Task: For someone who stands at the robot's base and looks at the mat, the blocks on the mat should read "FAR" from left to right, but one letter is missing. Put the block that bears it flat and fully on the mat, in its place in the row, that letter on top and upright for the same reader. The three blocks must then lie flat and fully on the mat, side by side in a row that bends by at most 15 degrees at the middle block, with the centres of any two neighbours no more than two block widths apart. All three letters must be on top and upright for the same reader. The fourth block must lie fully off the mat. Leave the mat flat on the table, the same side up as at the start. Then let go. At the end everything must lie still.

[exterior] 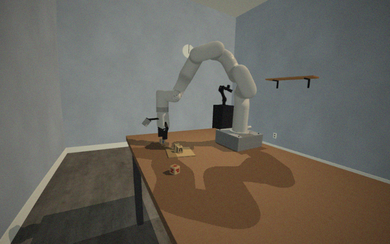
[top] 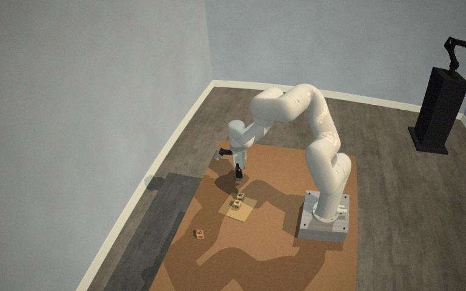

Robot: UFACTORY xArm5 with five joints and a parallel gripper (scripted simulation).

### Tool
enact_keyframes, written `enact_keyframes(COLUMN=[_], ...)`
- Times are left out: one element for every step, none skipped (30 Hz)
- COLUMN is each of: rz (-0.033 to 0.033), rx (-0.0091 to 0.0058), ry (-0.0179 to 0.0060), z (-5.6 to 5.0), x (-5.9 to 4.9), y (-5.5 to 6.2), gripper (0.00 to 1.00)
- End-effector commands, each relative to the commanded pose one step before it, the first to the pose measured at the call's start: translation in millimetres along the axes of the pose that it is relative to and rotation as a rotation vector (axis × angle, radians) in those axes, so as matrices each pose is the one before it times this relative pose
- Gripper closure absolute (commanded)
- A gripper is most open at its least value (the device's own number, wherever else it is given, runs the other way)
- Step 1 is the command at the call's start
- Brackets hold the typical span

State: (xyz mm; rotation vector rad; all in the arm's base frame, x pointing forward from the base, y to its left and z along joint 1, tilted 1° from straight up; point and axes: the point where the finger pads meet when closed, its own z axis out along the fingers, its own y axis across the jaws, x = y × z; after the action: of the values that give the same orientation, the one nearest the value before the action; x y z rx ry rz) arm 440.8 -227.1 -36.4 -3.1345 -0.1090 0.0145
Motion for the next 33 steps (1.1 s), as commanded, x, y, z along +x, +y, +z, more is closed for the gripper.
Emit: enact_keyframes(rz=[0.00005, 0.00000, 0.00000, 0.00000, 0.00000, 0.00000, 0.00000, 0.00000, 0.00000, 0.00000, 0.00000, 0.00000, 0.00000, 0.00000, 0.00000, 0.00000, 0.00000, 0.00000, 0.00000, 0.00000, 0.00000, 0.00000, 0.00000, 0.00000, 0.00000, 0.00000, 0.00000, 0.00000, 0.00000, 0.00000, 0.00000, 0.00000, 0.00000], rx=[-0.00176, 0.00000, 0.00000, 0.00000, 0.00000, 0.00000, 0.00000, 0.00000, 0.00000, 0.00000, 0.00000, 0.00000, 0.00000, 0.00000, 0.00000, 0.00000, 0.00000, 0.00000, 0.00000, 0.00000, 0.00000, 0.00000, 0.00000, 0.00000, 0.00000, 0.00000, 0.00000, 0.00000, 0.00000, 0.00000, 0.00000, 0.00000, 0.00000], ry=[0.00294, 0.00000, 0.00000, 0.00000, 0.00000, 0.00000, 0.00000, 0.00000, 0.00000, 0.00000, 0.00000, 0.00000, 0.00000, 0.00000, 0.00000, 0.00000, 0.00000, 0.00000, 0.00000, 0.00000, 0.00000, 0.00000, 0.00000, 0.00000, 0.00000, 0.00000, 0.00000, 0.00000, 0.00000, 0.00000, 0.00000, 0.00000, 0.00000], z=[4.35, 0.00, 0.00, 1.92, 2.03, 2.11, 2.14, 2.11, 2.07, 2.00, 1.89, 1.73, 1.56, 1.38, 1.17, 0.96, 0.75, 0.54, 0.00, 0.00, 0.36, 0.20, 0.08, 0.01, 0.00, 0.00, 0.00, 0.00, 0.00, 0.00, 0.00, 0.00, 0.00], x=[1.05, 0.00, 0.00, 0.03, 0.02, 0.01, 0.01, 0.03, 0.02, 0.01, 0.01, 0.03, 0.02, 0.02, 0.01, 0.01, 0.00, 0.00, 0.00, 0.00, 0.00, 0.00, 0.00, 0.00, 0.00, 0.00, 0.00, 0.00, 0.00, 0.00, 0.00, 0.00, 0.00], y=[0.72, 0.00, 0.00, -0.03, -0.04, -0.04, -0.04, -0.03, -0.04, -0.04, -0.04, -0.02, -0.02, -0.02, -0.02, -0.02, -0.02, -0.01, 0.00, 0.00, -0.01, 0.00, 0.00, 0.00, 0.00, 0.00, 0.00, 0.00, 0.00, 0.00, 0.00, 0.00, 0.00], gripper=[0.31, 0.31, 0.31, 0.31, 0.31, 0.31, 0.31, 0.31, 0.31, 0.31, 0.31, 0.31, 0.31, 0.31, 0.31, 0.31, 0.31, 0.31, 0.31, 0.31, 0.31, 0.31, 0.31, 0.31, 0.31, 0.31, 0.31, 0.31, 0.31, 0.31, 0.31, 0.31, 0.31])
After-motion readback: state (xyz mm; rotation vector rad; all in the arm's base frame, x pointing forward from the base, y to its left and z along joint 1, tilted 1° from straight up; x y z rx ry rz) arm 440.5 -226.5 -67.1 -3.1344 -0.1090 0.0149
